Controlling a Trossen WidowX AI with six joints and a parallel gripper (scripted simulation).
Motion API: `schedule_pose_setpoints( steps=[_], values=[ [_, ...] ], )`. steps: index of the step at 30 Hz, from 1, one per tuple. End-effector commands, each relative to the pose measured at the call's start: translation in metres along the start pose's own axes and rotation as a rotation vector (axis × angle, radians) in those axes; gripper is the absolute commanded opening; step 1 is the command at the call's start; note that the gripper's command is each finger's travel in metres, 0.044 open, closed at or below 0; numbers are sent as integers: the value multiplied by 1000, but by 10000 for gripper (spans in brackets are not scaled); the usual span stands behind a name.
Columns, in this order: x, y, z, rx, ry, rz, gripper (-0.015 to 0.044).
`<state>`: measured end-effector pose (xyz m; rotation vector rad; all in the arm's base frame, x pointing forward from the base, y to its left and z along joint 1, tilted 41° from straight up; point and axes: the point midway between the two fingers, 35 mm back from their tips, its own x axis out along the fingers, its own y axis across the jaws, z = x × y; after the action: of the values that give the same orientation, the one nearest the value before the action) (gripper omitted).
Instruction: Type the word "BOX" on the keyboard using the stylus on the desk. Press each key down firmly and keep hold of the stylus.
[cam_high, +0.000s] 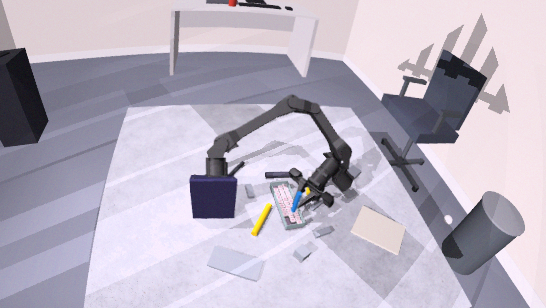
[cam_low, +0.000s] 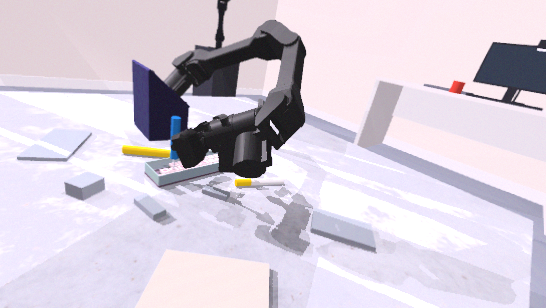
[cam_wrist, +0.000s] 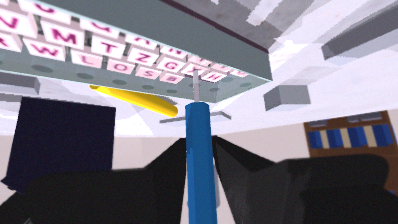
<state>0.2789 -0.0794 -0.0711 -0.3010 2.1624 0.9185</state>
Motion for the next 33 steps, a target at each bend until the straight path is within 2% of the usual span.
schedule_pose_setpoints(
  steps=[1, 13, 21, 33],
  values=[
    [1, 0, 3, 4, -5, 2, 81],
    [0, 0, 1, 4, -5, 2, 81],
    [-17, 1, -31, 5, -4, 2, 81],
    [-16, 0, -29, 14, -13, 3, 81]
  ],
)
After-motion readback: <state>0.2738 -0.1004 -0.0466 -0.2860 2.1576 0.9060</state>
